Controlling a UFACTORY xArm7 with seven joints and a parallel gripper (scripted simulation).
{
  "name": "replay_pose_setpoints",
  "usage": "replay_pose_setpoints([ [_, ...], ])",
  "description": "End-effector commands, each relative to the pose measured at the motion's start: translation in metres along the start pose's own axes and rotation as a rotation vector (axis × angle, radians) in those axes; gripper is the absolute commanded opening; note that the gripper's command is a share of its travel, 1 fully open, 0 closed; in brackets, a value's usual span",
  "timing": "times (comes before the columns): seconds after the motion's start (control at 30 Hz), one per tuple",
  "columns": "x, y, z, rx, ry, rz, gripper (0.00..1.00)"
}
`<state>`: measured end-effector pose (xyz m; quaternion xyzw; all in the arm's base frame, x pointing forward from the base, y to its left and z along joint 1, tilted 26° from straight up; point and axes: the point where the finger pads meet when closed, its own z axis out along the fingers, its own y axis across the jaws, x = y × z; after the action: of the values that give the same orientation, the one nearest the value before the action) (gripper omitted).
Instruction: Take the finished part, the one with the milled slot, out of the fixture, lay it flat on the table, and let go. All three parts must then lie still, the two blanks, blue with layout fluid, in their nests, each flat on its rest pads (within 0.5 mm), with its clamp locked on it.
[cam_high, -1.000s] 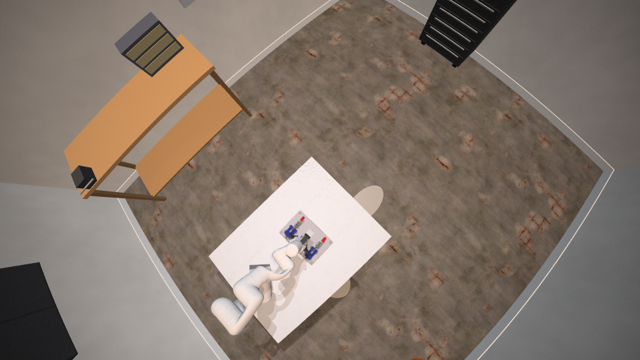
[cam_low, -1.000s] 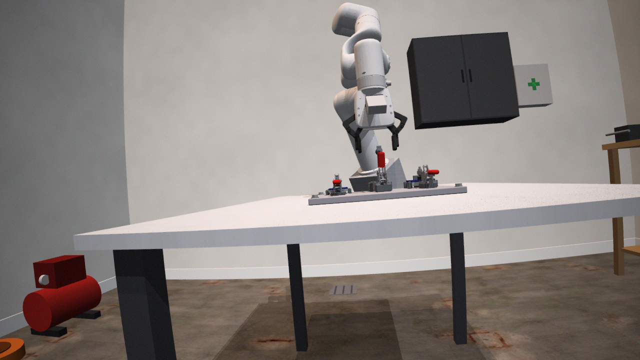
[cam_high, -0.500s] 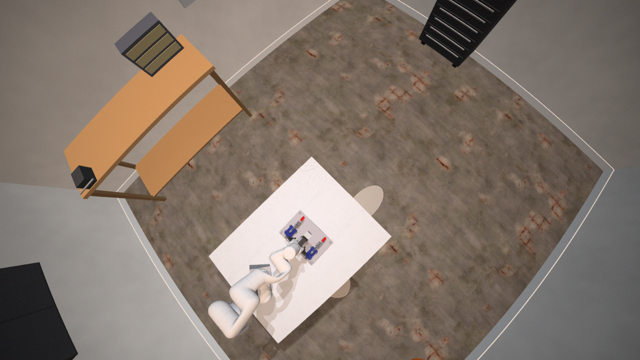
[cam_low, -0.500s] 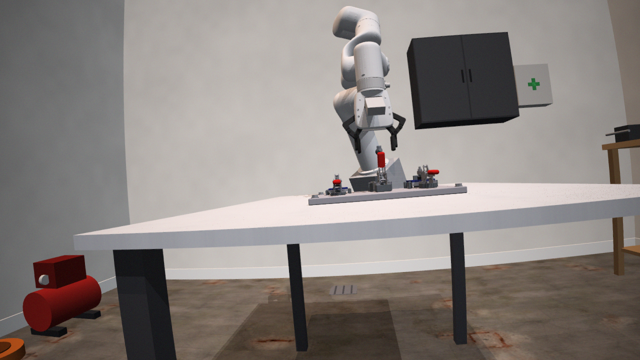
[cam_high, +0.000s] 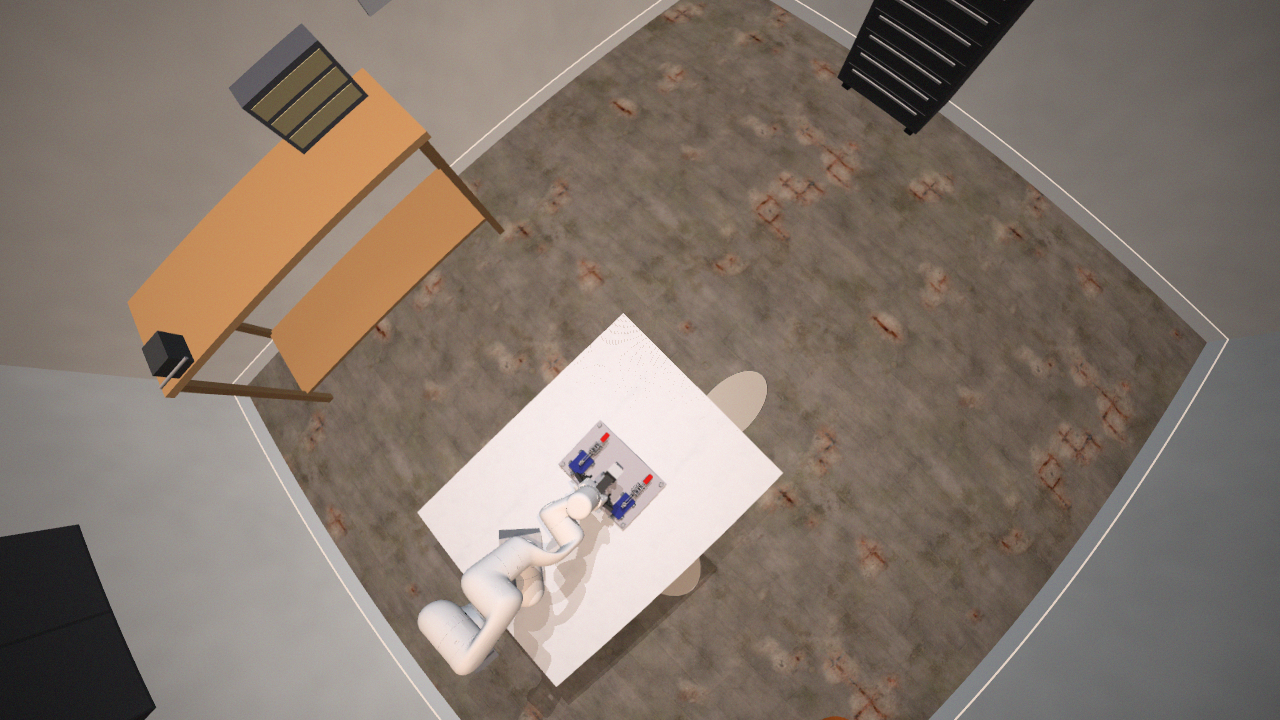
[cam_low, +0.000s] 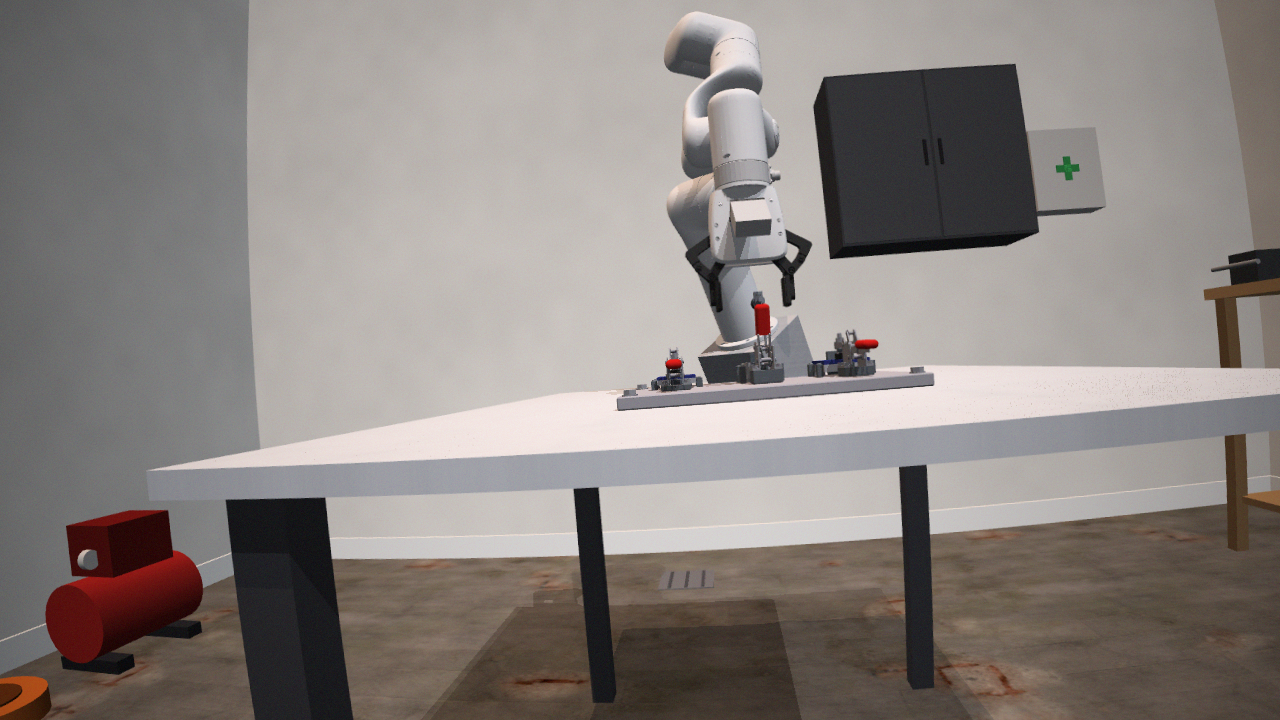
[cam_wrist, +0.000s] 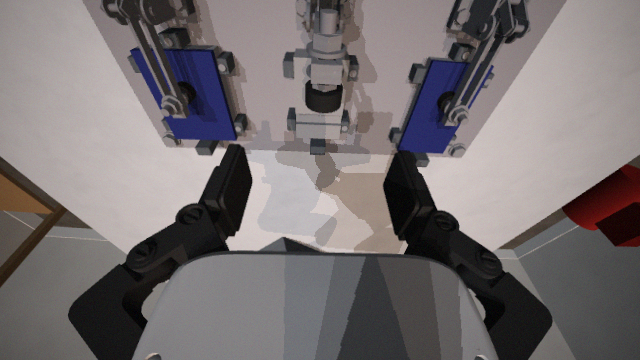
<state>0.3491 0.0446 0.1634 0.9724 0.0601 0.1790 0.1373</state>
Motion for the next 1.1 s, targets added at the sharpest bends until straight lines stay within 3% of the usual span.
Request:
replay_pose_setpoints([
  [0.0,0.001,0.0,0.01,0.0,0.003,0.0,1.0],
  [0.53,0.002,0.0,0.039,0.0,0.003,0.0,1.0],
  [1.07,0.002,0.0,0.042,0.0,0.003,0.0,1.0],
])
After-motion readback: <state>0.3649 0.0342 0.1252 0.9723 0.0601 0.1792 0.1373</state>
